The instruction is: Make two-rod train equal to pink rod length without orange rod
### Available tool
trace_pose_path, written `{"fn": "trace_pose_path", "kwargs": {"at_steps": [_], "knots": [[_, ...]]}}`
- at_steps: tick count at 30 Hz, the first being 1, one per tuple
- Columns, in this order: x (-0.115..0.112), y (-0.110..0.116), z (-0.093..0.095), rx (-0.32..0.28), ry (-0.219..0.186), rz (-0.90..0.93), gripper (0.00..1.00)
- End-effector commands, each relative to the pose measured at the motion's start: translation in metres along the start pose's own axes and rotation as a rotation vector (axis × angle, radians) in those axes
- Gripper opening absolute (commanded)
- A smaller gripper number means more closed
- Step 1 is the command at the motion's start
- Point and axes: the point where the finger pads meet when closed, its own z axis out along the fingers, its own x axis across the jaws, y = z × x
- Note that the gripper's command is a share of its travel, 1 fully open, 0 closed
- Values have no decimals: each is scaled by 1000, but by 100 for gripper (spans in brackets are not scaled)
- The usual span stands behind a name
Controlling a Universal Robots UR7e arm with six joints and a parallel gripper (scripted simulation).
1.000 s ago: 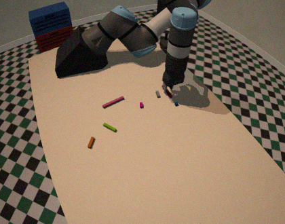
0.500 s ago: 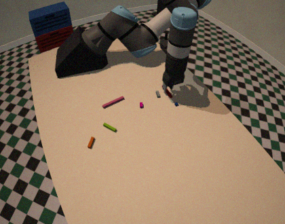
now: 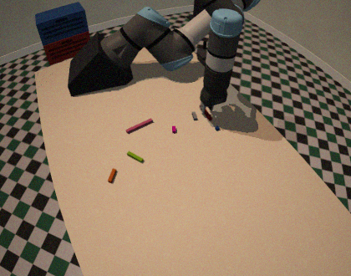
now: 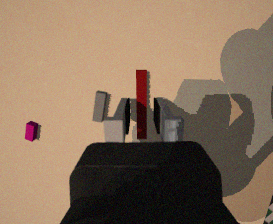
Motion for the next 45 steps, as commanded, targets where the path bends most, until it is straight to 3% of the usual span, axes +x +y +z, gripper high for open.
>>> {"fn": "trace_pose_path", "kwargs": {"at_steps": [1,18,45], "knots": [[0,-2,5,4,4,4,54],[0,-2,18,4,4,4,54],[0,-1,17,2,2,3,54]]}}
